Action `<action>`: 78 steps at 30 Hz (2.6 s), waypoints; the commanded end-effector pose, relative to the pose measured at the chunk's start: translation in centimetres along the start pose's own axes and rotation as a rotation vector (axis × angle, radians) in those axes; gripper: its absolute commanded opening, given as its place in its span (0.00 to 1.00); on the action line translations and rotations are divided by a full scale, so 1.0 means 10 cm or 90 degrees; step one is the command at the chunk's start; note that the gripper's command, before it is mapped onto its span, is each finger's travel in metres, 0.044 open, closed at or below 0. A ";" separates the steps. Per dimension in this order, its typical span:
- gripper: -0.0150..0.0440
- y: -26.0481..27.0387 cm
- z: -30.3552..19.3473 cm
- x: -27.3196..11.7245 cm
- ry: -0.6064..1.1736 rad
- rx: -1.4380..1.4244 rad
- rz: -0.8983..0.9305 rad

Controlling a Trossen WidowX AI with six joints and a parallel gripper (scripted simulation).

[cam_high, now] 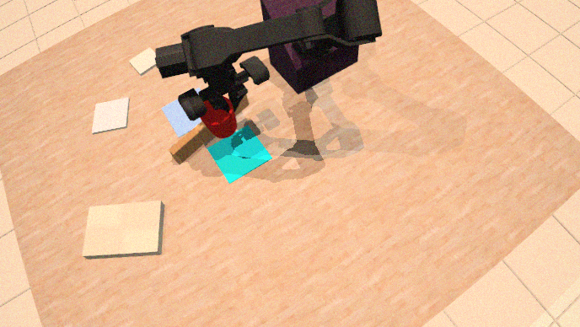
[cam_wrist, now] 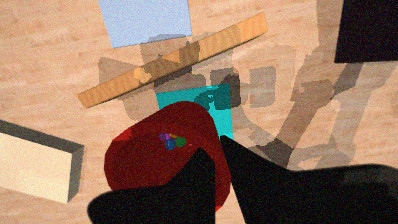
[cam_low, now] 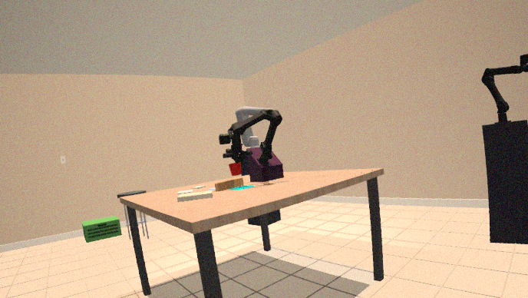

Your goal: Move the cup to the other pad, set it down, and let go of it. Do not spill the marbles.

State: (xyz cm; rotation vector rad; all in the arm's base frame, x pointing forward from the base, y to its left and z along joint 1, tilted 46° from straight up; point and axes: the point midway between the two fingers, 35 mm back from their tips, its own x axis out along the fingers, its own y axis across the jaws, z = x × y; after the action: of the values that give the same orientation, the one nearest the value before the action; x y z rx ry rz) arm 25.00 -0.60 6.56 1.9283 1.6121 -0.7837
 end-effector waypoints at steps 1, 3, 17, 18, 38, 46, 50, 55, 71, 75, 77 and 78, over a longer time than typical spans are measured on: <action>0.25 -0.04 -0.10 0.00 0.003 0.002 0.000; 0.25 -0.05 -0.14 0.00 0.003 0.002 0.000; 0.25 -0.09 -0.28 0.05 0.004 0.002 -0.001; 0.25 -0.09 -0.28 0.06 0.004 0.002 -0.001; 0.25 -0.08 -0.28 0.32 0.004 0.002 0.000; 0.25 -0.08 -0.28 0.42 0.004 0.001 0.000; 0.25 -0.08 -0.29 0.47 0.004 0.001 0.000; 0.25 -0.08 -0.29 0.53 0.004 0.001 0.000; 0.25 -0.10 -0.30 0.72 0.006 0.001 0.000; 0.25 -0.10 -0.31 0.75 0.006 0.001 0.000; 0.25 -0.10 -0.31 0.75 0.006 0.001 0.000; 0.25 -0.09 -0.30 0.72 0.003 -0.002 0.003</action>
State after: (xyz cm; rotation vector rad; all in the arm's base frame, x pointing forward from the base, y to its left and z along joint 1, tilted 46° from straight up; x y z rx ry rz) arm 25.40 6.72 3.56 1.9319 1.6118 -0.7748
